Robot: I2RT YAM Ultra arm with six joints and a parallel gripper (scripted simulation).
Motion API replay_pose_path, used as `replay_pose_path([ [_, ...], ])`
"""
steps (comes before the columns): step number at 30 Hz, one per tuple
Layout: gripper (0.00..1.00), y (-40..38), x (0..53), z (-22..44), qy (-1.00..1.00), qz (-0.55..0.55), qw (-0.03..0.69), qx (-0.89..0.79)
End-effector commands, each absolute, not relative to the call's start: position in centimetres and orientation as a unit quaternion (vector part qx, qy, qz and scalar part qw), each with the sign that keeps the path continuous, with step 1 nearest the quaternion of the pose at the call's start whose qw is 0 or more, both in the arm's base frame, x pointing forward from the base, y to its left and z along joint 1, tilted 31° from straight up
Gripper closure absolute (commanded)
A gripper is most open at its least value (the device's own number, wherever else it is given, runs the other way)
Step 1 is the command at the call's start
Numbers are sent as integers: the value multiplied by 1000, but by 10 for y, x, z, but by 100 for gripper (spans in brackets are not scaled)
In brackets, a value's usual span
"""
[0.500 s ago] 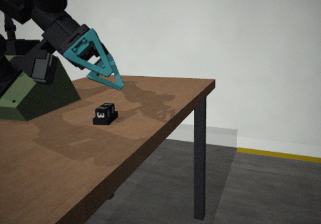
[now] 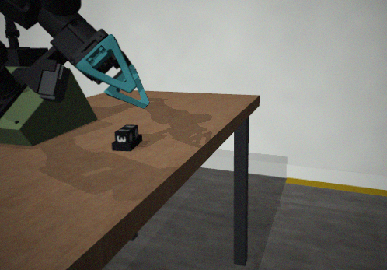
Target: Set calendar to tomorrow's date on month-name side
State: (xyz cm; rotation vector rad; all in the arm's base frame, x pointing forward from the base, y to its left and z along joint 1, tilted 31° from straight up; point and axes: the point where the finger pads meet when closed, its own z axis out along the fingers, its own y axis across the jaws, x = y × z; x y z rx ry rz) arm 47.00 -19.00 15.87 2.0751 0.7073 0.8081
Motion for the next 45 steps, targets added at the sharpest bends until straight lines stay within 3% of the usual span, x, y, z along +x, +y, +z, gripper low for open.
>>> replay_pose_path([
  [1,0,-188,472,164,278,324,395,814],
  [7,0,-177,473,159,296,309,386,817],
  [17,0,-106,449,94,442,146,306,830],
  [20,0,-106,449,94,443,145,306,830],
  [30,0,-50,399,62,581,-25,237,778],
  [45,0,-13,339,65,702,-202,175,660],
])
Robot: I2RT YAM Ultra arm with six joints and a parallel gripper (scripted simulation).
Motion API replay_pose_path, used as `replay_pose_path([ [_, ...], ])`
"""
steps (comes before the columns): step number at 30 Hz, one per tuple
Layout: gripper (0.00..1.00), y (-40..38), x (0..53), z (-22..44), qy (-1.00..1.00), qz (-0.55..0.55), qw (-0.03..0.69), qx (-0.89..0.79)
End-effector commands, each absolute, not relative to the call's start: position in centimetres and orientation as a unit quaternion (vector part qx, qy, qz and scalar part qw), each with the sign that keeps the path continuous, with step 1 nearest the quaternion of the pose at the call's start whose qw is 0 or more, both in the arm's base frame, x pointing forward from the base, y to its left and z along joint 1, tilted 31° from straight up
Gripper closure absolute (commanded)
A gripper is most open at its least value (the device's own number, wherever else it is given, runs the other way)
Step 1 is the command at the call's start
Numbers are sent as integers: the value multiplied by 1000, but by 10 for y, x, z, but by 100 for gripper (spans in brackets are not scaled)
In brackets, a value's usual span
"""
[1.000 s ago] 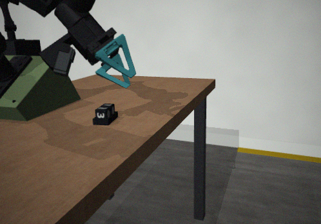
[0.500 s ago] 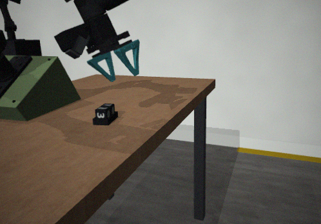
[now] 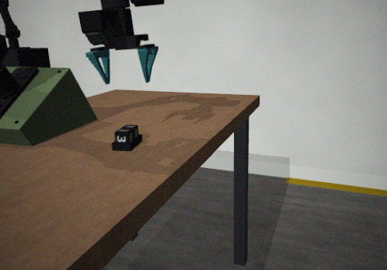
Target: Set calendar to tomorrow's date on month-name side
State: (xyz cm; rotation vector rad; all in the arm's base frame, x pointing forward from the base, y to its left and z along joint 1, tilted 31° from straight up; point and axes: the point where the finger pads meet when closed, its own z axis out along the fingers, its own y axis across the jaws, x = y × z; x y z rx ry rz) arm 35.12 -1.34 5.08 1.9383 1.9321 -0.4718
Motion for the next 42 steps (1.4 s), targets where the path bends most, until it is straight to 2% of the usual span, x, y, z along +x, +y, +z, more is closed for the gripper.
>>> replay_pose_path([
  [1,0,-12,338,65,703,-204,175,659],
  [19,0,-13,338,64,703,-204,175,658],
  [29,0,-41,337,17,703,-204,175,658],
  [30,53,-41,337,17,703,-204,175,658],
  [42,53,-41,337,17,703,-204,175,658],
])
